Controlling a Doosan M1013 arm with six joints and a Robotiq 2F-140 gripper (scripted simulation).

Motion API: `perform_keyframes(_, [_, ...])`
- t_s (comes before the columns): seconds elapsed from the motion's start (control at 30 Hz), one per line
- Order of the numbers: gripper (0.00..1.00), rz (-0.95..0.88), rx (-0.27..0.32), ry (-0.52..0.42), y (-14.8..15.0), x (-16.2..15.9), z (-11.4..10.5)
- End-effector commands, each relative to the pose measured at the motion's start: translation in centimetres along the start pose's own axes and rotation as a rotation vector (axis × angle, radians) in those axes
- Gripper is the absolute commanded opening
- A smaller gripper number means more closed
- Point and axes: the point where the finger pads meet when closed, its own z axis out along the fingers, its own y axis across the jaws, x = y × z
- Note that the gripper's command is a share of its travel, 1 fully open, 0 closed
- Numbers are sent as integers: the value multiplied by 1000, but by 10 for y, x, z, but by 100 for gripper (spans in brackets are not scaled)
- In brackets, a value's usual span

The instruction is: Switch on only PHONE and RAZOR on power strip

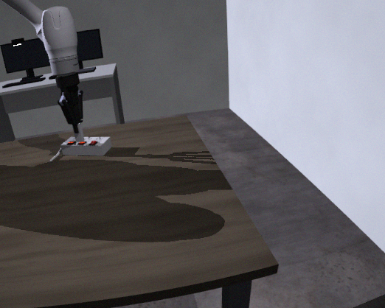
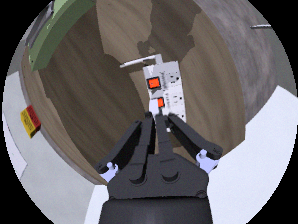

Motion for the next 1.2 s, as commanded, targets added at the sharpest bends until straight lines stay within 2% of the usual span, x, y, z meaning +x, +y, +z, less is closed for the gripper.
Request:
perform_keyframes(0.0, [0, -1, -1, 3, -1, 0, 5])
perform_keyframes(1.17, [0, -1, -1, 3, -1, 0, 13])
